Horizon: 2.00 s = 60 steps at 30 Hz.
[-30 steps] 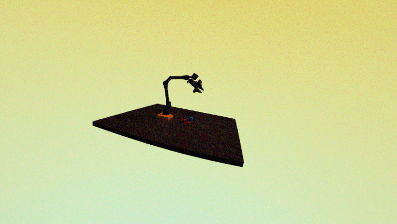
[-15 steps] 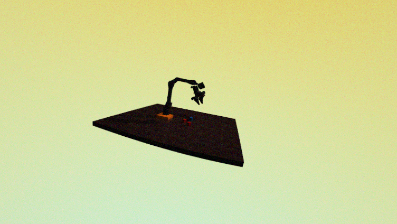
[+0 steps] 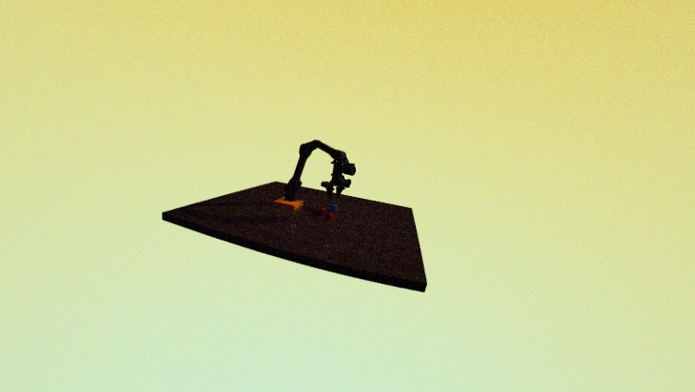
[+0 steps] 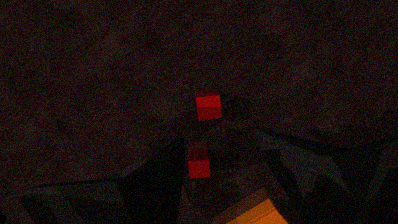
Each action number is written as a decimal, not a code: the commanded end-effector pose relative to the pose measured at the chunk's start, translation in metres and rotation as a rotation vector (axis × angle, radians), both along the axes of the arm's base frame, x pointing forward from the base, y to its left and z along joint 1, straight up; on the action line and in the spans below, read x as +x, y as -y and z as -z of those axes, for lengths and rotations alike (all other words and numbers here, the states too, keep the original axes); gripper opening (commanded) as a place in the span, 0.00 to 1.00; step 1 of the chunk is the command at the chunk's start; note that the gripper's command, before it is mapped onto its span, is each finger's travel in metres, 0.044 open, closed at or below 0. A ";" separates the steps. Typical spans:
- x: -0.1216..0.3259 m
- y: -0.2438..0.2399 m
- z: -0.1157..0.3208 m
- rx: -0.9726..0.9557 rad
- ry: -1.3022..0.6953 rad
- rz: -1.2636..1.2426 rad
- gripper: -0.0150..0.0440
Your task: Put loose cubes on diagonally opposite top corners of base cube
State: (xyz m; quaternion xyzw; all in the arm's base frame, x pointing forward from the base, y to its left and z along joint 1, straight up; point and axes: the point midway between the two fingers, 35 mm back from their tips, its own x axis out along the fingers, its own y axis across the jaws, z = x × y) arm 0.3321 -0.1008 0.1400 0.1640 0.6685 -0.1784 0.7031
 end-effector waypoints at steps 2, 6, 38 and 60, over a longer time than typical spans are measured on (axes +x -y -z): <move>-0.003 0.002 0.003 0.017 -0.018 -0.008 0.70; 0.000 0.003 0.029 0.017 -0.018 -0.008 0.70; 0.000 0.004 0.106 0.017 -0.018 -0.008 0.70; 0.005 0.005 0.097 -0.007 0.012 -0.037 0.43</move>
